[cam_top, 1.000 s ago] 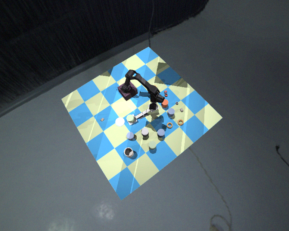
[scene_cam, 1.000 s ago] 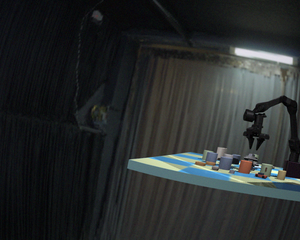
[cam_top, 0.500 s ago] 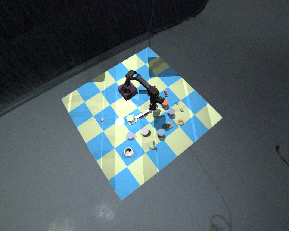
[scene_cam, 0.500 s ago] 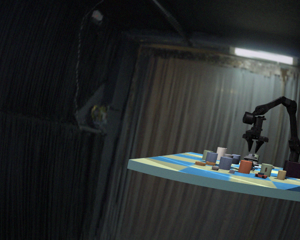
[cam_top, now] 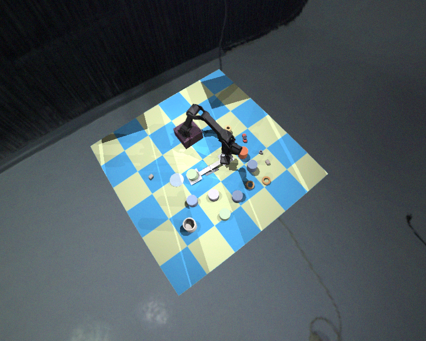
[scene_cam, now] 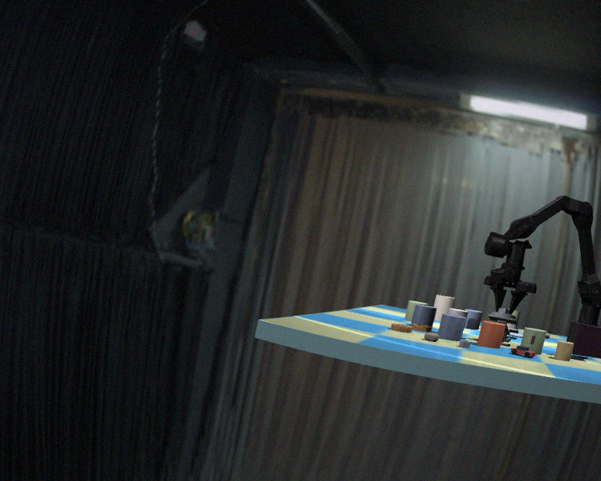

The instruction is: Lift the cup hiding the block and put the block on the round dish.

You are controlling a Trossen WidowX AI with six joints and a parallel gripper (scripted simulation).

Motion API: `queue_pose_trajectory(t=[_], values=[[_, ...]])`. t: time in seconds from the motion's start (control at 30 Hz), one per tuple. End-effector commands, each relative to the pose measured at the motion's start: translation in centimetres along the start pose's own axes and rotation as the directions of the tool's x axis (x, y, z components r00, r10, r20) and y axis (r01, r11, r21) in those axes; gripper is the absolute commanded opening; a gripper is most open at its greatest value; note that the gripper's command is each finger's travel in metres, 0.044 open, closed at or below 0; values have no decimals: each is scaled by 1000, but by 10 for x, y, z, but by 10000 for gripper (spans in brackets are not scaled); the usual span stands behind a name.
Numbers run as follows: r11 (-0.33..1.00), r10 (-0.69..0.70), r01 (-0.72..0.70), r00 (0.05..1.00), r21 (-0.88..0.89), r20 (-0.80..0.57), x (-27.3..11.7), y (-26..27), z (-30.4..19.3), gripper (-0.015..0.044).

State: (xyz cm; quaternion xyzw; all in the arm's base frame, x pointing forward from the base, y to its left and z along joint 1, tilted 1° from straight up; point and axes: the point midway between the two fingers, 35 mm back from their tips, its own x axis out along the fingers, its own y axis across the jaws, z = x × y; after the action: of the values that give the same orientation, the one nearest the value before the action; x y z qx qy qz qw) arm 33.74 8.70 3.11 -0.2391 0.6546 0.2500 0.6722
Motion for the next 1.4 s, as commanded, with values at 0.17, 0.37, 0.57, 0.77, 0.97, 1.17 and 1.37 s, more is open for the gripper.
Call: queue_pose_trajectory(t=[0.17, 0.37, 0.57, 0.77, 0.97, 1.17, 1.37], values=[[1000, 0, 0, 1000, 3, -15, 9, 0, -3, 148], [1000, 0, 0, 1000, 3, -15, 9, 0, -3, 108], [1000, 0, 0, 1000, 3, -15, -13, -1, 0, 0], [1000, 0, 0, 1000, 3, -15, -51, -2, 2, 0], [1000, 0, 0, 1000, 3, -15, -85, 0, -1, 0], [1000, -1, 1, 1000, 2, -14, -86, -2, -2, 0], [1000, -10, 9, 1000, -8, -10, -79, -31, -17, 0]])
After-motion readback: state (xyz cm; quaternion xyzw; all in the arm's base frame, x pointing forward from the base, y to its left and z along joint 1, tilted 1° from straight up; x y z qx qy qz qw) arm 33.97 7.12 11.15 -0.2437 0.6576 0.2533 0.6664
